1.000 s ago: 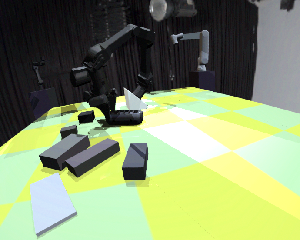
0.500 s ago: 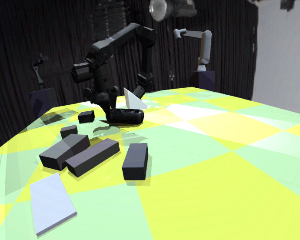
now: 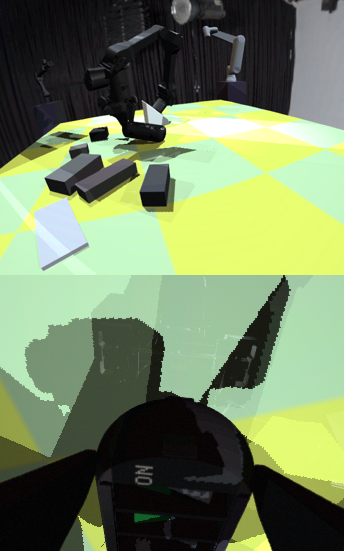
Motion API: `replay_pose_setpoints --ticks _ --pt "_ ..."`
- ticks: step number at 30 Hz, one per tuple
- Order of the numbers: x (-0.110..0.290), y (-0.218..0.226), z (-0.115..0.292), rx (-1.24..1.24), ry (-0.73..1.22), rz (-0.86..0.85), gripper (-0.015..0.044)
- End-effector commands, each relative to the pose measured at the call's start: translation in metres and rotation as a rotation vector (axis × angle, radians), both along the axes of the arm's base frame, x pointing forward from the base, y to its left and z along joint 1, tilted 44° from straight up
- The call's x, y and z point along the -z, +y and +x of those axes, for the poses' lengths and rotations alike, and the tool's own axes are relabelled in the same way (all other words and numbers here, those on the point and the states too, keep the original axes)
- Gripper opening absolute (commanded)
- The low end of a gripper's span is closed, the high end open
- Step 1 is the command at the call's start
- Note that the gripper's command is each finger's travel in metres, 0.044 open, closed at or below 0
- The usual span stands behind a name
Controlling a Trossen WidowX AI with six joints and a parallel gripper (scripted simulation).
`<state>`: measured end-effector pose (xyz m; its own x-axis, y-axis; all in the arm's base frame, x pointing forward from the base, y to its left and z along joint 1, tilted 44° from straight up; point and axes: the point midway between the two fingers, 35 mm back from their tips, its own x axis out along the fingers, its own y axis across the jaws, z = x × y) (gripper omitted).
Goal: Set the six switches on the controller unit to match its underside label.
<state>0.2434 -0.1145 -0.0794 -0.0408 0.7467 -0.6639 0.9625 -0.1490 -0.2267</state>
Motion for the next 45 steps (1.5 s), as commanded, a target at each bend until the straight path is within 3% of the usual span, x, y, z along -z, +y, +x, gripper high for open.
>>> replay_pose_setpoints --ticks 1,45 --pt "-0.006 -0.001 0.002 0.003 -0.002 -0.009 0.0336" --pt "-0.042 0.0 0.01 -0.018 0.012 -0.096 0.0336"
